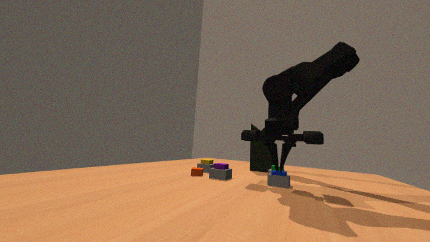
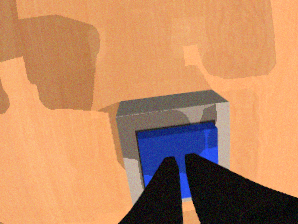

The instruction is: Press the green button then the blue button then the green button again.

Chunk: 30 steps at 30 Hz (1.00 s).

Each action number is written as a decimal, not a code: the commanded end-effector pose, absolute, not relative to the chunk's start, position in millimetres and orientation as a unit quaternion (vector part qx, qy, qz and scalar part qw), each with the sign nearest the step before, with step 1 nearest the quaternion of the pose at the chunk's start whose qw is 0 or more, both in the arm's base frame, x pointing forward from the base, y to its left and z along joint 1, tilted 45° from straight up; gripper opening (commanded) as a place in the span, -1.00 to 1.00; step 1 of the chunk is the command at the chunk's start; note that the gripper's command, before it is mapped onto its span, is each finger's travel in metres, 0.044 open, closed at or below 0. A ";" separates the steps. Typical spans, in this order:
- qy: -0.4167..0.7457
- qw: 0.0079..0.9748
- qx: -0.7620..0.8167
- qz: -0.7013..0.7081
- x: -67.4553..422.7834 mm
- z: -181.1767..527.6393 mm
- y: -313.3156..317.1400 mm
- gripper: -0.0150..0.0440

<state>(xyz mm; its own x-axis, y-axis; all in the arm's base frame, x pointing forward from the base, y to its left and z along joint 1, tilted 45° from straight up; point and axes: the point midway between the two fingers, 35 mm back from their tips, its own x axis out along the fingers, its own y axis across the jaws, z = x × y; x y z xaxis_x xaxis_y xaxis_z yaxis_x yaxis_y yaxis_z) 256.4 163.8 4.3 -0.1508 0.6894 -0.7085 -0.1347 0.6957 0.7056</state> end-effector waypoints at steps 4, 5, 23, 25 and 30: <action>0.684 0.616 0.207 0.331 254.7 3.5 164.0 -0.42; 0.684 0.616 0.207 0.331 254.7 3.5 164.0 -0.42; 0.685 0.617 0.205 0.329 269.9 69.5 98.6 -0.42; 0.685 0.617 0.205 0.329 268.2 69.3 97.8 -0.42; 0.691 0.616 0.202 0.319 220.1 64.4 78.6 -0.42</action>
